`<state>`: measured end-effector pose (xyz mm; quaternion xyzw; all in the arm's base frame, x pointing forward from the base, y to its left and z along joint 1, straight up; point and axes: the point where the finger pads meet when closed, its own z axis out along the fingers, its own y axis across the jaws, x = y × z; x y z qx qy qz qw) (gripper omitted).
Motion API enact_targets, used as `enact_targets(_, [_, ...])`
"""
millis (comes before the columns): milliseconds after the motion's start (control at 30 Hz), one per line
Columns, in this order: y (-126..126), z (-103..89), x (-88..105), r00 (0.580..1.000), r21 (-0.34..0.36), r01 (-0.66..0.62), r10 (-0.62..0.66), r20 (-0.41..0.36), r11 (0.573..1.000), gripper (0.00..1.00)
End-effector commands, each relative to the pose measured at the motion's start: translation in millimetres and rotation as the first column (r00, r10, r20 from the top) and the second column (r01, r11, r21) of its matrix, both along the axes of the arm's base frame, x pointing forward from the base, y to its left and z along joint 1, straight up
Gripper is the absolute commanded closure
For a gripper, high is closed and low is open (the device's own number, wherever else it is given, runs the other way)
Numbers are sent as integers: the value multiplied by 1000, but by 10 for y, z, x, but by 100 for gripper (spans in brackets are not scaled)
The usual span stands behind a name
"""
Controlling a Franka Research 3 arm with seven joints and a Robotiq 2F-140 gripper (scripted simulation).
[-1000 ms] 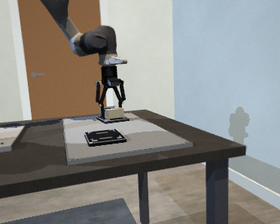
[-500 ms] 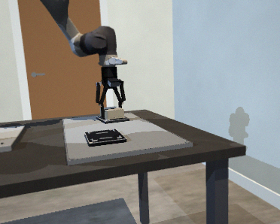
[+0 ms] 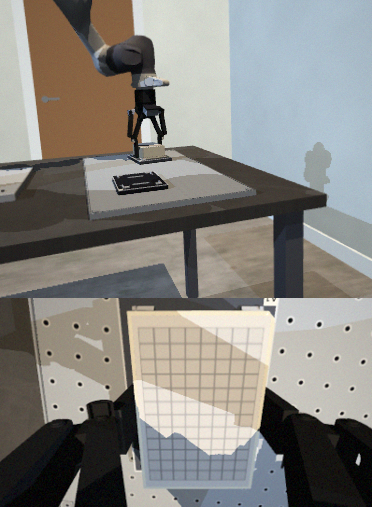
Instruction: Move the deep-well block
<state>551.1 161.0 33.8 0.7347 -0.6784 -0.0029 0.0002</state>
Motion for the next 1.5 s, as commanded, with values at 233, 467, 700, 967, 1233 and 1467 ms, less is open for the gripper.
enact_targets(233, [1,-5,7,1000,-1,2,-2,3,1000,0])
enact_targets(467, [1,-5,7,1000,-1,2,-2,3,1000,0])
enact_targets(700, [1,-5,7,1000,-1,2,-2,3,1000,0])
enact_targets(967, [1,155,7,1000,-1,2,-2,3,1000,0])
enact_targets(1233, [0,315,8,1000,-1,2,-2,3,1000,0])
enact_targets(1467, [0,501,8,1000,-1,2,-2,3,1000,0])
